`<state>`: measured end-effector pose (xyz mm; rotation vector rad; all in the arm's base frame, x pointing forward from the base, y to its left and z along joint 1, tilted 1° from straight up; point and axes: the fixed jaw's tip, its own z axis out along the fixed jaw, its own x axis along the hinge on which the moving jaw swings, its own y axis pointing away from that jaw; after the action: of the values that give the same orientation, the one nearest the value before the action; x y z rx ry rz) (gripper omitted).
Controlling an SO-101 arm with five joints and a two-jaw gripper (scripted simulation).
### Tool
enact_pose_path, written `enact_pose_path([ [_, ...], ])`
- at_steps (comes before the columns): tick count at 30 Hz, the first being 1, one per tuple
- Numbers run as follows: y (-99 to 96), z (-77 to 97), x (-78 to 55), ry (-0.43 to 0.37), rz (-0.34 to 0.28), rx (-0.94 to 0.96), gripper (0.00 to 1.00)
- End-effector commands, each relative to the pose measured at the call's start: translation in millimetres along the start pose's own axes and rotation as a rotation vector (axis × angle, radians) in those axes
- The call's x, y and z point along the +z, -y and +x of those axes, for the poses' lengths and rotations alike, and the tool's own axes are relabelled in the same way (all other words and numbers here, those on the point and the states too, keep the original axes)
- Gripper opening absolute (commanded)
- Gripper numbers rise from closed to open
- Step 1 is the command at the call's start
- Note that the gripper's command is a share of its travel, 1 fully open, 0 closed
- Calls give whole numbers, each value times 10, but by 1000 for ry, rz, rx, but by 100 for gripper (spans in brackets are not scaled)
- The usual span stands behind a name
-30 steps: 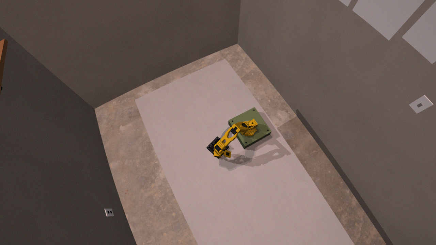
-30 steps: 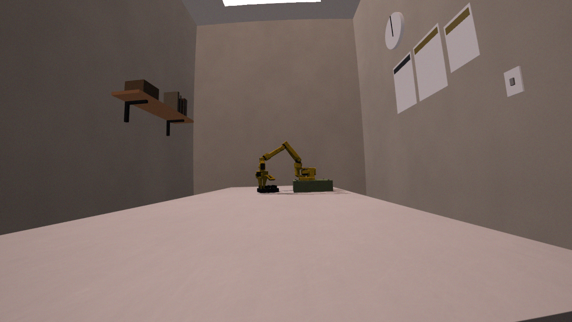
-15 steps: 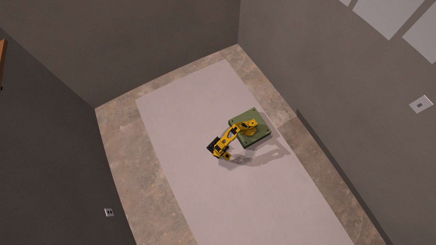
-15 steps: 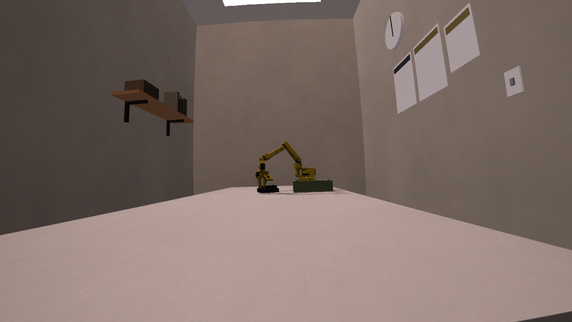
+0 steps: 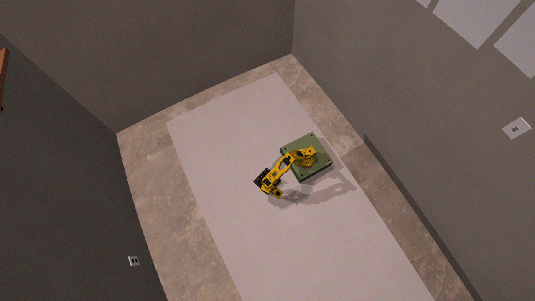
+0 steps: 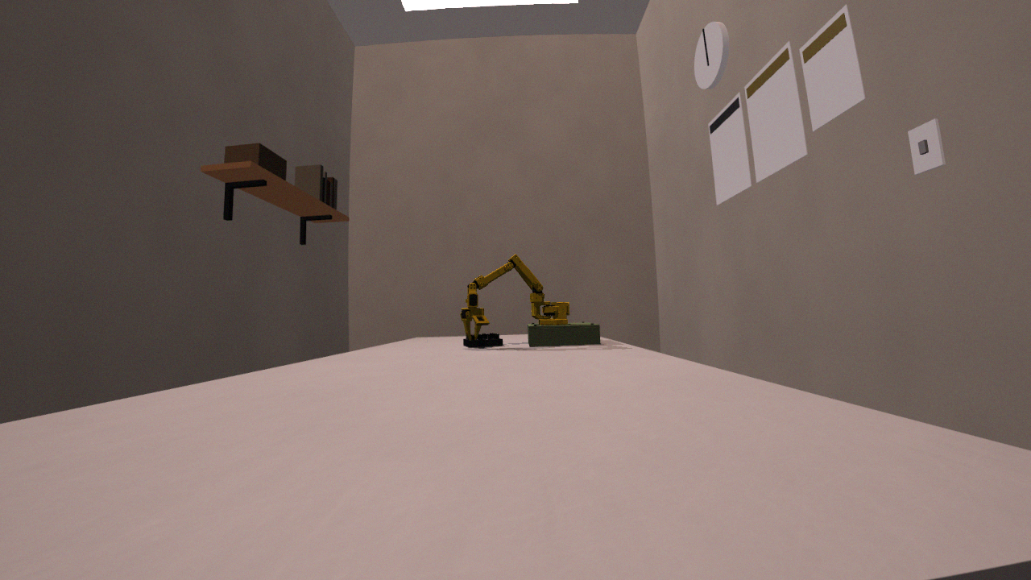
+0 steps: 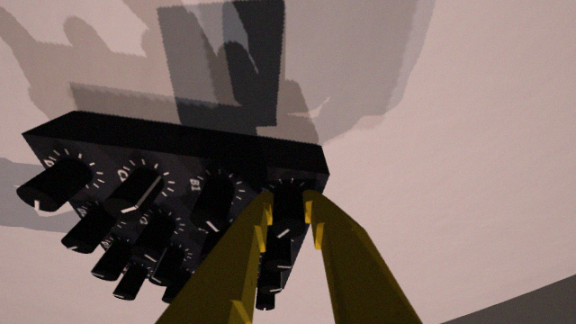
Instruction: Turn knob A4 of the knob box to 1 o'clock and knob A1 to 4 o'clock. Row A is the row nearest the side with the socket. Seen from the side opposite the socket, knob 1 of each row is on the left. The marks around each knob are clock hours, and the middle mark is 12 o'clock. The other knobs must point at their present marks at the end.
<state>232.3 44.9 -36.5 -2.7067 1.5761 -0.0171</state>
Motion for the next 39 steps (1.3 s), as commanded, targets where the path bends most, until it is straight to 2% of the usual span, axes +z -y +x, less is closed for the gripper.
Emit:
enact_pose_path([
  [1, -37, 0, 21, 8, -23, 24, 1],
  [39, -43, 0, 21, 7, -23, 43, 3],
])
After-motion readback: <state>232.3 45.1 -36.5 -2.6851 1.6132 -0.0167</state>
